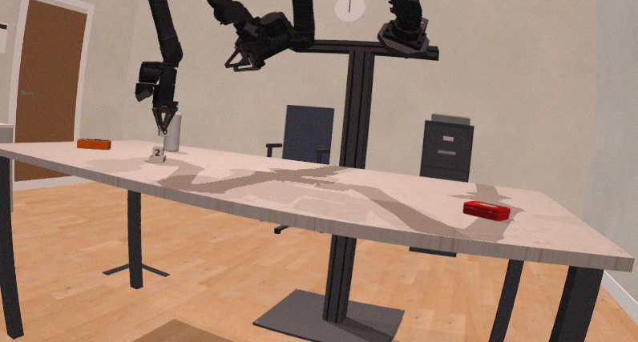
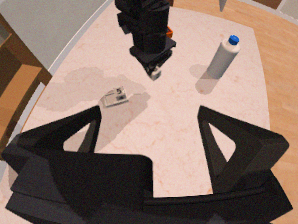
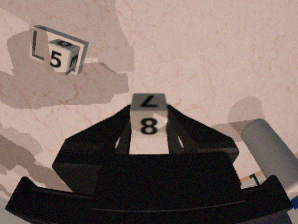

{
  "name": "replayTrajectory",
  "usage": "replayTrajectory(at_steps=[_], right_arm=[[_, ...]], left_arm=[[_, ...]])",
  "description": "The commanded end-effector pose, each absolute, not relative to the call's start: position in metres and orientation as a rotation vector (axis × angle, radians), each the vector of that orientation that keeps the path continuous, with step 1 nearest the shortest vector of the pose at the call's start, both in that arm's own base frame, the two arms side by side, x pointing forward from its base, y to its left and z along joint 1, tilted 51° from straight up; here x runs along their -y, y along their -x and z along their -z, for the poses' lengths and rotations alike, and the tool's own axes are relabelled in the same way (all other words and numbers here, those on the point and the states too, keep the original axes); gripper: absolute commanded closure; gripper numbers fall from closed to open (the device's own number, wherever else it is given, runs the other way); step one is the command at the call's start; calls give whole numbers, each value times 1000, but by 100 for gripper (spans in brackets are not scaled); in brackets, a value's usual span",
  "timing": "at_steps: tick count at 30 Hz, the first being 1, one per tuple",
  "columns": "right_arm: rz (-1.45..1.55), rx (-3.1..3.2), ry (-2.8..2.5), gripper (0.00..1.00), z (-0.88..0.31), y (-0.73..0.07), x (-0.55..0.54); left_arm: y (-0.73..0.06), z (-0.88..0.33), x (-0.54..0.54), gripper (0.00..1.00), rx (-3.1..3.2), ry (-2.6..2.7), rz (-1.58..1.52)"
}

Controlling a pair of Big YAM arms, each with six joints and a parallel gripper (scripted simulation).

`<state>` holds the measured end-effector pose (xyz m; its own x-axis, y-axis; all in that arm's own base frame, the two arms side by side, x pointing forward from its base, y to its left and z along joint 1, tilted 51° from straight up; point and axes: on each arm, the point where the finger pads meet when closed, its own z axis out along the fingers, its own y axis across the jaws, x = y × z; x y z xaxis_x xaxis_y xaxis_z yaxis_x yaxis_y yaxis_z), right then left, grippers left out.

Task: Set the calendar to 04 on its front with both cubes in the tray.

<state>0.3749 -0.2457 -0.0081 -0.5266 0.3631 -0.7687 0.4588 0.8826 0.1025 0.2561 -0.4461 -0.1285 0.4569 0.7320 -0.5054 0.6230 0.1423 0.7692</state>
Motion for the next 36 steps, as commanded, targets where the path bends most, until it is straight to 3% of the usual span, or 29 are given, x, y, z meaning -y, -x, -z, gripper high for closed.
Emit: replayTrajectory(at_steps=[1,15,25,36], right_arm=[[80,-2175,-611,74,-11,-392,209],[112,-2173,-578,74,-62,-462,139],[151,-2200,-548,74,-59,-467,133],[415,-2296,41,74,-58,-468,132]], left_arm=[[-287,74,424,0,-1262,-1394,-127],[-300,37,392,0,-1279,-1304,-155],[-301,37,393,0,-1279,-1303,-155],[-293,39,398,0,-1264,-1331,-151]])
